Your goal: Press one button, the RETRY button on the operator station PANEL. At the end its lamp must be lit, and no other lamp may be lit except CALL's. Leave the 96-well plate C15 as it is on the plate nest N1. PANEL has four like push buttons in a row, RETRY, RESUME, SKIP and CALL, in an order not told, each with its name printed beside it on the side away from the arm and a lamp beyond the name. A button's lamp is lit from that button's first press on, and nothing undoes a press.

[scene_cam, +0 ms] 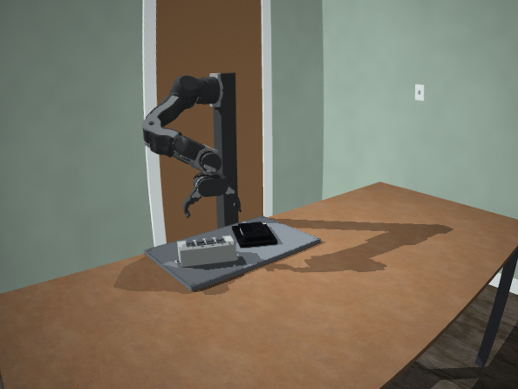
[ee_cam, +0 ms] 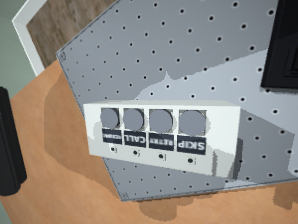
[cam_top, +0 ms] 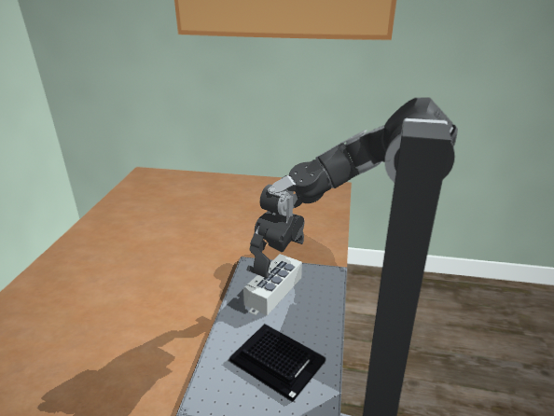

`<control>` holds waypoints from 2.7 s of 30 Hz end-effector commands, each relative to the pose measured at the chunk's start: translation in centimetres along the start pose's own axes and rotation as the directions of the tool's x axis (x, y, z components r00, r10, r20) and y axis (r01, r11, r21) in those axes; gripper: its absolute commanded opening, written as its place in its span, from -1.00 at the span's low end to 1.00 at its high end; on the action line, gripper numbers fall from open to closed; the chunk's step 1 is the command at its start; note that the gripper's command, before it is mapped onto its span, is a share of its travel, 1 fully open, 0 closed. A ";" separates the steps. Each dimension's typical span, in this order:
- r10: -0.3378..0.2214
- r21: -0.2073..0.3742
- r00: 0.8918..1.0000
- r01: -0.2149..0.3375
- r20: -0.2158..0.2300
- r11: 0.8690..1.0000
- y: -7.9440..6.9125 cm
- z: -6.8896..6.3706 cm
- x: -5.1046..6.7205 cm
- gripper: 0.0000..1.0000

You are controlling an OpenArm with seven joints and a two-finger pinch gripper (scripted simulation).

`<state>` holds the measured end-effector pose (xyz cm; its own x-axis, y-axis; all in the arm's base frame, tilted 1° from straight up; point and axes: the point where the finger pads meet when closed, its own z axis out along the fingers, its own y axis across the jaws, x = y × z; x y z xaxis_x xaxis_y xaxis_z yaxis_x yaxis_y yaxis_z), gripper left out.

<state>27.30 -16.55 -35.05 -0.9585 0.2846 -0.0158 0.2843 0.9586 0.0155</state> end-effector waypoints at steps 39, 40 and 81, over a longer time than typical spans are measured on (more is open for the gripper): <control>0.000 0.000 0.978 0.000 0.209 1.000 -1.7 -1.6 -2.9 -1.00; 0.000 0.001 0.966 0.000 0.260 1.000 -2.1 -2.0 -3.6 -1.00; -0.002 0.005 0.765 -0.002 0.644 1.000 -1.7 -1.6 -2.9 -1.00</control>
<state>29.55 -18.95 -33.47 -0.7244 0.2210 -0.6530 0.2824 0.9592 0.0114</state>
